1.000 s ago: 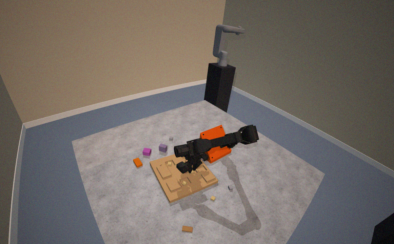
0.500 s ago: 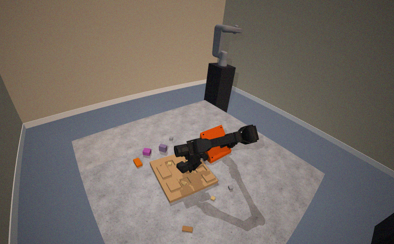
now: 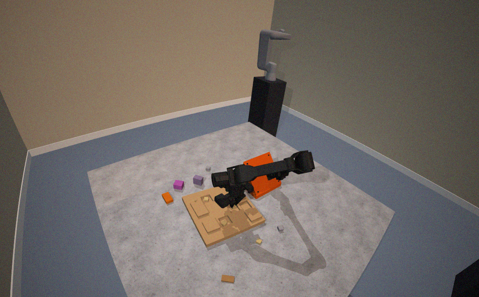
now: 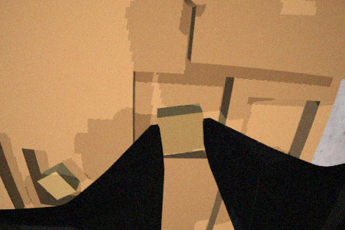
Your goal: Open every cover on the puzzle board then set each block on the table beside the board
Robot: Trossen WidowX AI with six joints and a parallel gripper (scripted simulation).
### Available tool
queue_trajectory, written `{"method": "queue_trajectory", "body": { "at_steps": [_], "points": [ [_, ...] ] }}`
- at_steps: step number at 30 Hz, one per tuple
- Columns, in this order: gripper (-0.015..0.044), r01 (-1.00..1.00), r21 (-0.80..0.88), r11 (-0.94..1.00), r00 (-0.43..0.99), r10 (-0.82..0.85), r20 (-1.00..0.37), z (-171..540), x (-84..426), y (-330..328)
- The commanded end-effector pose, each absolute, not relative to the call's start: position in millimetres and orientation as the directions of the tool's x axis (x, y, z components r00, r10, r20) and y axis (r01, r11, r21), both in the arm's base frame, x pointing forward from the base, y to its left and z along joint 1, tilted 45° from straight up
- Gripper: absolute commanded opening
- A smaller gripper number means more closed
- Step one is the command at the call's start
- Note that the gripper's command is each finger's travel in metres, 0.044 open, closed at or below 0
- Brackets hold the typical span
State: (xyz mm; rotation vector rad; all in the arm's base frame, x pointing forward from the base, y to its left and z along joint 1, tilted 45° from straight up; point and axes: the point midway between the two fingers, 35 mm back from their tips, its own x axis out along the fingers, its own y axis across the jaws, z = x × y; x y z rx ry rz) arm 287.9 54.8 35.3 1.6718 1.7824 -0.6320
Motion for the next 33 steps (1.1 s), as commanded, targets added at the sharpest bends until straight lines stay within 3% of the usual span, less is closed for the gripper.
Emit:
{"method": "queue_trajectory", "body": {
  "at_steps": [1,33],
  "points": [
    [0.0080,0.994,0.067,0.092,-0.016,0.701,-0.713,40,289,50],
    [0.0080,0.994,0.064,0.091,-0.018,0.701,-0.713,81,290,9]
  ]
}}
